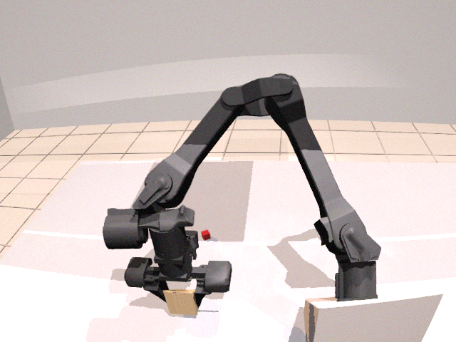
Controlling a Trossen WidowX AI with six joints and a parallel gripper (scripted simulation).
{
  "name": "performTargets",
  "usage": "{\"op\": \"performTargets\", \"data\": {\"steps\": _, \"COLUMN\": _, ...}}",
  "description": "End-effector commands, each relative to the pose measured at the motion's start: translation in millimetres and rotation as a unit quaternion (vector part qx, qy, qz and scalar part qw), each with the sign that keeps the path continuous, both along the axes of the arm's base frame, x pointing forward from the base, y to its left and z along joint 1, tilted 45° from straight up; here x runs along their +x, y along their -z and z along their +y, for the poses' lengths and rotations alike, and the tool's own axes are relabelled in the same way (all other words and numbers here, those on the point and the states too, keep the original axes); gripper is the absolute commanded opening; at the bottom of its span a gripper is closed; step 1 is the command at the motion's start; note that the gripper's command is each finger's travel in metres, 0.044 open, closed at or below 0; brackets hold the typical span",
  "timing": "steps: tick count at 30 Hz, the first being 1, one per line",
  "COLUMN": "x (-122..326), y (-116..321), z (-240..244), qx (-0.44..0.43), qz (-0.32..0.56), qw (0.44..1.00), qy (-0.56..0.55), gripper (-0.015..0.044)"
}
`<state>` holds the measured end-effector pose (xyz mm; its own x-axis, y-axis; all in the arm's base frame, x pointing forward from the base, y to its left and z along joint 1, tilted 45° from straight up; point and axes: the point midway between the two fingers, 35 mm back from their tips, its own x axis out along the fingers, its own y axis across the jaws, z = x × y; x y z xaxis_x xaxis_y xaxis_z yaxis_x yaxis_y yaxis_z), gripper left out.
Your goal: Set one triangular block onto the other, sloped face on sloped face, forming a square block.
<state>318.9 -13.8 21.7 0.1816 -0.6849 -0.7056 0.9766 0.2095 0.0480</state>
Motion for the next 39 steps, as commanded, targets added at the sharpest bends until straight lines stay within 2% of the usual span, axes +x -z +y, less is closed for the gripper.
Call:
{"op": "performTargets", "data": {"steps": 1, "x": -1, "y": 6, "z": -5, "qx": -0.002, "qz": 0.005, "qw": 1.000, "qy": -0.003, "gripper": 0.0000}}
{"op": "performTargets", "data": {"steps": 12, "x": 0, "y": 11, "z": -10, "qx": -0.002, "qz": 0.005, "qw": 1.000, "qy": -0.003, "gripper": 0.0000}}
{"op": "performTargets", "data": {"steps": 29, "x": 1, "y": 10, "z": -9, "qx": 0.000, "qz": 0.002, "qw": 1.000, "qy": 0.000, "gripper": 0.0440}}
{"op": "performTargets", "data": {"steps": 36, "x": 1, "y": 8, "z": -8, "qx": 0.000, "qz": 0.002, "qw": 1.000, "qy": 0.000, "gripper": 0.0440}}
{"op": "performTargets", "data": {"steps": 39, "x": -4, "y": -13, "z": 15, "qx": 0.002, "qz": 0.003, "qw": 1.000, "qy": 0.000, "gripper": 0.0440}}
